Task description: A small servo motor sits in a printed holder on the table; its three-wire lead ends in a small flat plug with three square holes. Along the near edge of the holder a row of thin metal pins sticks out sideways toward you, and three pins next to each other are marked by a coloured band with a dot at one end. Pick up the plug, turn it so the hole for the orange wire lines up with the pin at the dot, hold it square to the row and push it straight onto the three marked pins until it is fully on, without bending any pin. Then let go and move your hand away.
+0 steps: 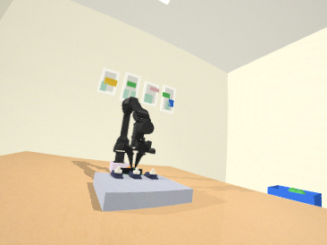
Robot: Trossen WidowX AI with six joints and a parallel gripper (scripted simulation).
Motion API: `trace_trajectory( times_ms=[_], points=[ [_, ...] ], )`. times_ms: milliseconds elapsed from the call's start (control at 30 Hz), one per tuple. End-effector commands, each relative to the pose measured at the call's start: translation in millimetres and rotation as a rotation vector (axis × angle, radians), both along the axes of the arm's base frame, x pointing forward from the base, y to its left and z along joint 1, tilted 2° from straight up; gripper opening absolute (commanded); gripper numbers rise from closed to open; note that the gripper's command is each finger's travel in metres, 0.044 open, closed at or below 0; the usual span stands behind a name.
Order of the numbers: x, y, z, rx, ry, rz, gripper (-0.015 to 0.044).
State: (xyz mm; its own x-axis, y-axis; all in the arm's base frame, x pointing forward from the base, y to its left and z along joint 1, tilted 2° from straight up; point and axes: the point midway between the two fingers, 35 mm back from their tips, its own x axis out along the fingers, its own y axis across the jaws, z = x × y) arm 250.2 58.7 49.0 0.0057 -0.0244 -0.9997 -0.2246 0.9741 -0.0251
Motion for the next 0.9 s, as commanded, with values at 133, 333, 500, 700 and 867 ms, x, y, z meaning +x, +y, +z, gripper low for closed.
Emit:
trace_trajectory(
  times_ms=[133,333,500,700,867],
  points=[
    [5,0,-1,-0.004,-0.003,0.005,0.0026],
    [2,0,-4,-0.004,-0.002,0.005,0.0184],
    [4,1,18,-0.004,-0.003,0.005,0.0315],
    [2,1,56,-0.003,-0.002,0.005,0.044],
    [2,1,56,-0.003,-0.002,0.005,0.044]
  ],
)
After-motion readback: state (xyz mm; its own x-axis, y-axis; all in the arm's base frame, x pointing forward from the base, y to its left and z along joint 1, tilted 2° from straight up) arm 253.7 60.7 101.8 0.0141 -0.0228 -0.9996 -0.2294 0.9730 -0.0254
